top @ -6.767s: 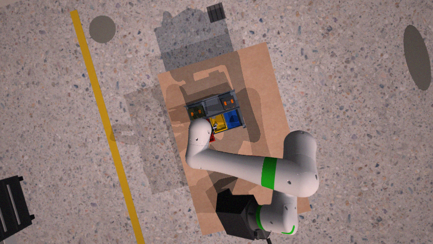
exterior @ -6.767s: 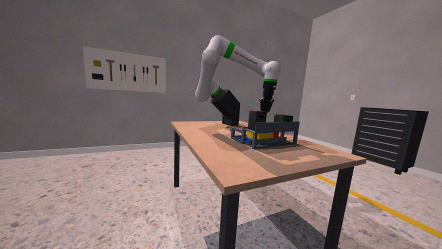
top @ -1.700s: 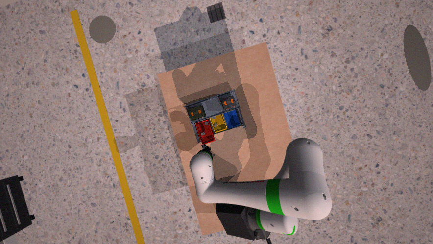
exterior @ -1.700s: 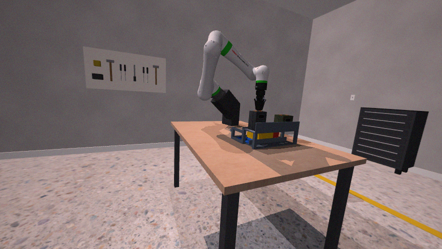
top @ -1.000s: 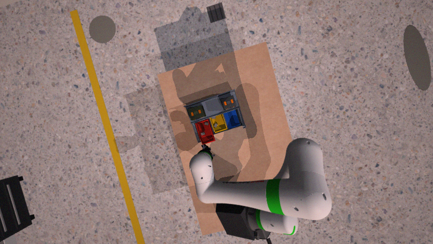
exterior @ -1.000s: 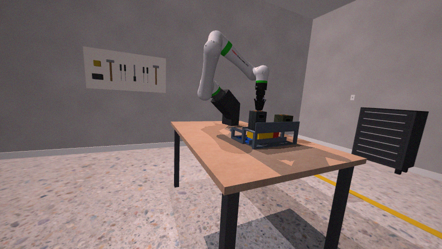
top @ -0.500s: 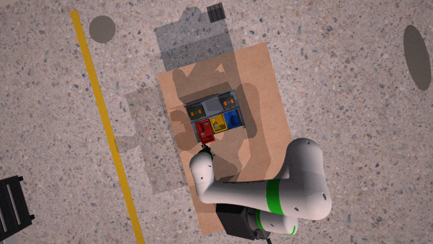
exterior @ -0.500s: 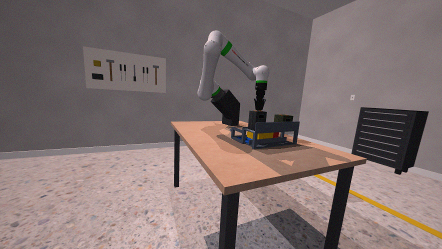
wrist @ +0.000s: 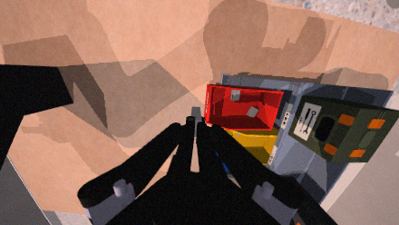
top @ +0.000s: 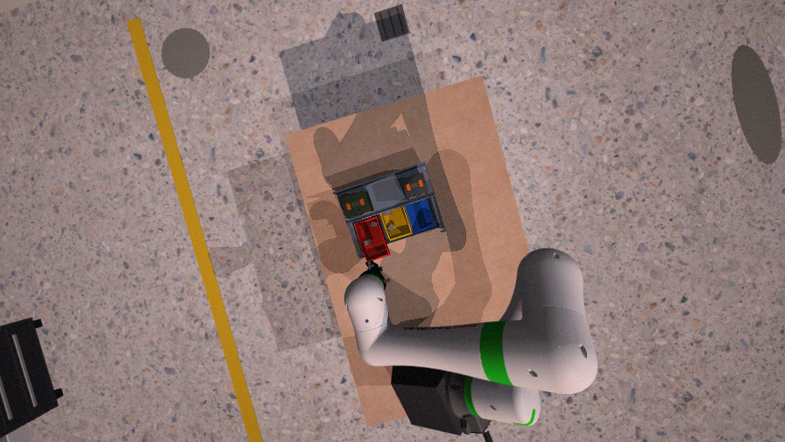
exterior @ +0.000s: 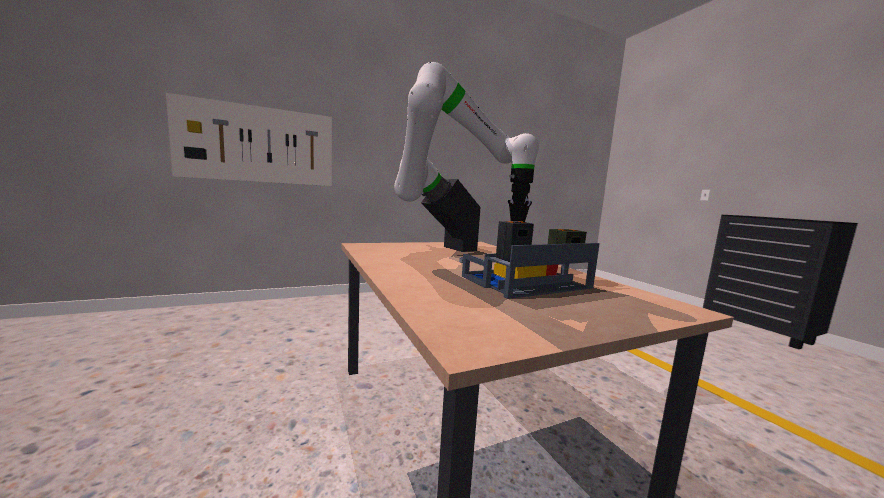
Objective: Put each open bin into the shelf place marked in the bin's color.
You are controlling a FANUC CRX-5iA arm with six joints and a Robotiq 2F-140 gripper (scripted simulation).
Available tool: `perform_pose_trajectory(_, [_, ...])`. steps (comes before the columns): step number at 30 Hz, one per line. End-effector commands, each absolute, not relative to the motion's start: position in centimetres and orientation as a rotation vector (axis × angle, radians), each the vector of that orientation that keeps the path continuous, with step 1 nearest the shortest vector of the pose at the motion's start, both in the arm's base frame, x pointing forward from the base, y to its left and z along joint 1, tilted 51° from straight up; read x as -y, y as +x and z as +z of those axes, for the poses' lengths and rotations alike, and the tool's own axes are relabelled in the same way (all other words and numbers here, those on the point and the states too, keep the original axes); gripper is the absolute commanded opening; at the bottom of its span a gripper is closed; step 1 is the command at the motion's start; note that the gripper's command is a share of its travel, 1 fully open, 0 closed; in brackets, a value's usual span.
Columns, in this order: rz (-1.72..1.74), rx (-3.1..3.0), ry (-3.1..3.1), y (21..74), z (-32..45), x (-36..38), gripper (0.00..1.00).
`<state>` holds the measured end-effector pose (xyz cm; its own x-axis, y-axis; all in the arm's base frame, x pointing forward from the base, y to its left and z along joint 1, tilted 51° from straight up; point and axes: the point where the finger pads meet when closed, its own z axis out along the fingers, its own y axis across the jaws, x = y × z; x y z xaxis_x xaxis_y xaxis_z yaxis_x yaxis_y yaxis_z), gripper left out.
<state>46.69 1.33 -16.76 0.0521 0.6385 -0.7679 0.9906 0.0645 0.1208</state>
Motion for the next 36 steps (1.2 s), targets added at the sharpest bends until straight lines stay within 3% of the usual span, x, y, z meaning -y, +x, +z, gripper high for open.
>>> perform_pose_trajectory(1, [-0.653,-1.660,1.647,46.8,-17.4,-0.6,0.00])
perform_pose_trajectory(36, [-0.653,-1.660,1.647,47.9,-22.9,6.0,0.00])
